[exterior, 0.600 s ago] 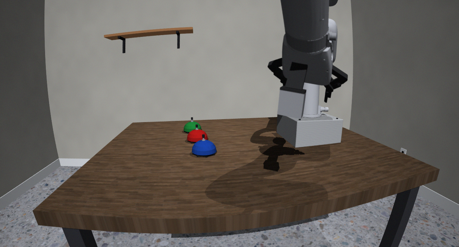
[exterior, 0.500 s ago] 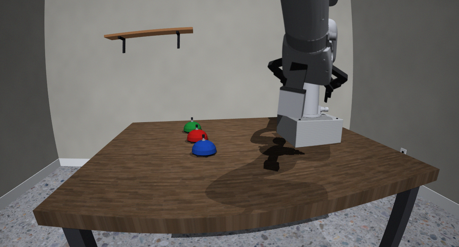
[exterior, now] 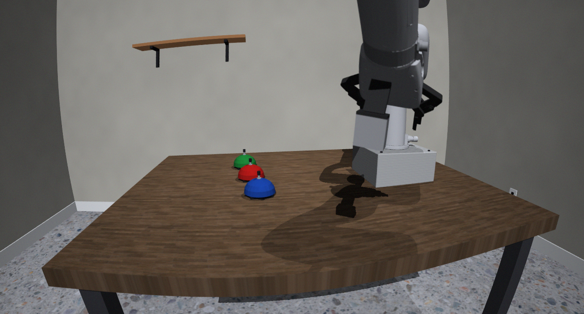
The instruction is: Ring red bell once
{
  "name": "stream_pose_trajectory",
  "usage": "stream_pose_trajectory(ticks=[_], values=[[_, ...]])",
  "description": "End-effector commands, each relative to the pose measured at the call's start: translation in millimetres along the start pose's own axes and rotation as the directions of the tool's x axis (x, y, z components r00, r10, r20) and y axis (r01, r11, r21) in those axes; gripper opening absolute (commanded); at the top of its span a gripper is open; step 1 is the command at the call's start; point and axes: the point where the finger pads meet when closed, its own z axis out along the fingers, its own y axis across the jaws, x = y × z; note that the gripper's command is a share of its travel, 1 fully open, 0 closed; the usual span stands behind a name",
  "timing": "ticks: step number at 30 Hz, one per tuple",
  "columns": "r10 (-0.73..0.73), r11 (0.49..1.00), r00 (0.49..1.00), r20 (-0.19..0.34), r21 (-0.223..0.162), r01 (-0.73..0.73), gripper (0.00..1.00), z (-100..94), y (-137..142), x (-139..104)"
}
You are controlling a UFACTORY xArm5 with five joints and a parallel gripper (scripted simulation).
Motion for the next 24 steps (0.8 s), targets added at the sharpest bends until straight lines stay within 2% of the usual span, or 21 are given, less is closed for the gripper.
stream_pose_trajectory(ticks=[1, 4, 6, 7, 12, 14, 16, 17, 19, 20, 21, 22, 23, 24], values=[[0.006, 1.0, 1.0, -0.006, 0.004, -0.006, 1.0, -1.4, 1.5, 0.2], [0.077, 0.996, 0.997, -0.029, 0.041, -0.076, 1.0, 0.9, 18.9, 7.8], [0.189, 0.978, 0.98, -0.057, 0.101, -0.183, 1.0, 5.3, 46.4, 18.3], [0.266, 0.956, 0.961, -0.07, 0.144, -0.255, 1.0, 9.1, 65.3, 24.5], [0.454, 0.87, 0.887, -0.08, 0.252, -0.423, 1.0, 21.1, 113.0, 36.6], [0.543, 0.81, 0.837, -0.071, 0.304, -0.501, 1.0, 29.8, 140.9, 41.4], [0.543, 0.81, 0.837, -0.071, 0.304, -0.501, 1.0, 29.8, 140.9, 41.4], [0.65, 0.718, 0.758, -0.051, 0.369, -0.59, 1.0, 40.6, 170.7, 44.7], [0.66, 0.708, 0.75, -0.05, 0.376, -0.598, 1.0, 40.6, 170.7, 44.7], [0.729, 0.629, 0.684, -0.022, 0.417, -0.656, 1.0, 53.2, 200.9, 45.9], [0.755, 0.596, 0.656, -0.016, 0.436, -0.675, 1.0, 53.4, 201.6, 45.9], [0.755, 0.596, 0.656, -0.016, 0.436, -0.675, 1.0, 53.4, 201.6, 45.9], [0.806, 0.518, 0.592, 0.017, 0.466, -0.718, 1.0, 66.1, 227.9, 45.1], [0.83, 0.477, 0.557, 0.028, 0.484, -0.734, 1.0, 68.2, 232.7, 44.9]])
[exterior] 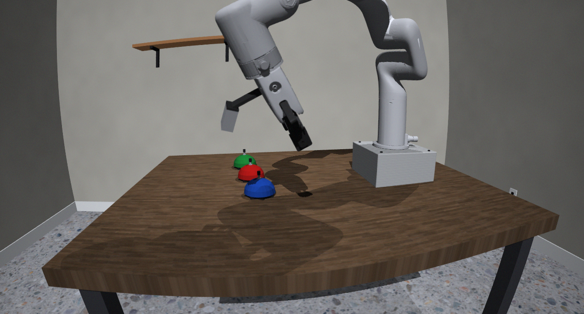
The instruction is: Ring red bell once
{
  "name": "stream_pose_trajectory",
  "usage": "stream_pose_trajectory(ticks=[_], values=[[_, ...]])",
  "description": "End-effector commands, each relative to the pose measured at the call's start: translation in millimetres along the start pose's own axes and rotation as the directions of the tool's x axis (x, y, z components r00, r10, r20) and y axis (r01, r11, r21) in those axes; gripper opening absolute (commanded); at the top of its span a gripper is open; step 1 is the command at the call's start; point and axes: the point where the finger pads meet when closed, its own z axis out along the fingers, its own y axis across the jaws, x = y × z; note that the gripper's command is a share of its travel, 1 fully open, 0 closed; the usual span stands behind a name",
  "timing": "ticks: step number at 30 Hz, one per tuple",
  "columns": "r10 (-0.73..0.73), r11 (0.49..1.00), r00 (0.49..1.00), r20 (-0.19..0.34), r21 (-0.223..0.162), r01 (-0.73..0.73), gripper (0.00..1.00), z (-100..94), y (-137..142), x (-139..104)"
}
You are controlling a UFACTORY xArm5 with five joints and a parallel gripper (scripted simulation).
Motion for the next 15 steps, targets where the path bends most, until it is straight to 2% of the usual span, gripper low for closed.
stream_pose_trajectory(ticks=[1, 2, 4, 5, 7, 9, 10, 11, 12, 14, 15], values=[[0.212, 0.971, 0.976, -0.05, 0.121, -0.204, 1.0, 3.9, 36.6, 35.7], [0.287, 0.949, 0.957, -0.043, 0.151, -0.278, 1.0, 8.9, 59.4, 50.4], [0.352, 0.922, 0.935, -0.047, 0.187, -0.338, 1.0, 9.9, 65.4, 54.5], [0.414, 0.893, 0.91, -0.034, 0.21, -0.398, 1.0, 15.5, 87.8, 66.4], [0.484, 0.851, 0.874, -0.032, 0.25, -0.462, 1.0, 16.9, 95.1, 70.6], [0.484, 0.851, 0.874, -0.032, 0.25, -0.462, 1.0, 16.9, 95.1, 70.6], [0.603, 0.761, 0.798, -0.006, 0.306, -0.572, 1.0, 24.8, 125.0, 83.7], [0.603, 0.761, 0.798, -0.006, 0.306, -0.572, 1.0, 24.8, 125.0, 83.7], [0.657, 0.709, 0.754, 0.014, 0.326, -0.625, 1.0, 32.0, 150.0, 92.2], [0.704, 0.658, 0.71, 0.026, 0.354, -0.665, 1.0, 33.1, 154.2, 93.8], [0.744, 0.607, 0.666, 0.047, 0.368, -0.704, 1.0, 40.3, 177.2, 99.6]])
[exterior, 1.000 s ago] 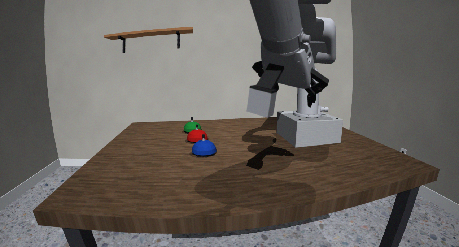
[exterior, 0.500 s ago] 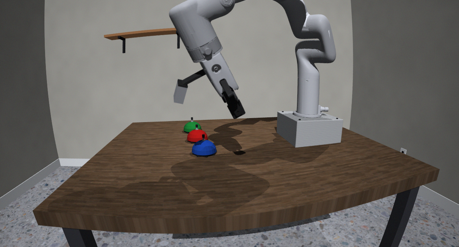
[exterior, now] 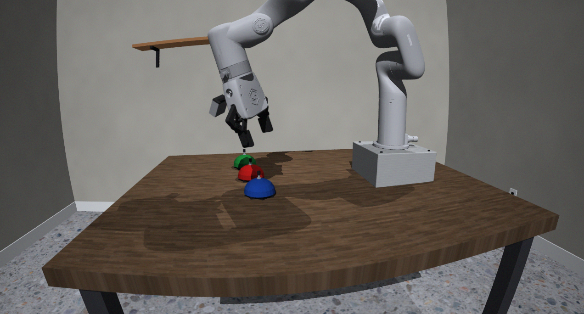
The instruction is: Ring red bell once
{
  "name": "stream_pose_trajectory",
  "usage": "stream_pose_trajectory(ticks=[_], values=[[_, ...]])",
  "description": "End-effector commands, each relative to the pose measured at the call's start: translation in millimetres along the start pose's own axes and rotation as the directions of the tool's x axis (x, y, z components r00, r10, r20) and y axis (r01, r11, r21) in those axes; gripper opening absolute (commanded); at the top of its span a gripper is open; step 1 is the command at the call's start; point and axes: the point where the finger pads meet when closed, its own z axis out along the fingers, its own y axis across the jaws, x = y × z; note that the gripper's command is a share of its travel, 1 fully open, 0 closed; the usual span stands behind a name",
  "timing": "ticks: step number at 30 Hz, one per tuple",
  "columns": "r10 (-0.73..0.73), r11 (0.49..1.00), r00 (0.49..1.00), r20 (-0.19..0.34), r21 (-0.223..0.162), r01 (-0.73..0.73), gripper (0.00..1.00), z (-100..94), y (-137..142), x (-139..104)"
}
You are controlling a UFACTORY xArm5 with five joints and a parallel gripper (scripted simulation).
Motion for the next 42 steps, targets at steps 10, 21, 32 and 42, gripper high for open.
stream_pose_trajectory(ticks=[10, 21, 32, 42], values=[[0.547, 0.81, 0.837, 0.008, 0.248, -0.531, 1.0, 12.0, 86.7, 97.1], [0.714, 0.651, 0.698, 0.054, 0.316, -0.69, 1.0, 18.8, 129.4, 123.7], [0.714, 0.651, 0.698, 0.054, 0.316, -0.69, 0.0, 18.8, 129.4, 123.7], [0.714, 0.651, 0.698, 0.054, 0.316, -0.69, 0.0, 18.8, 129.4, 123.7]])
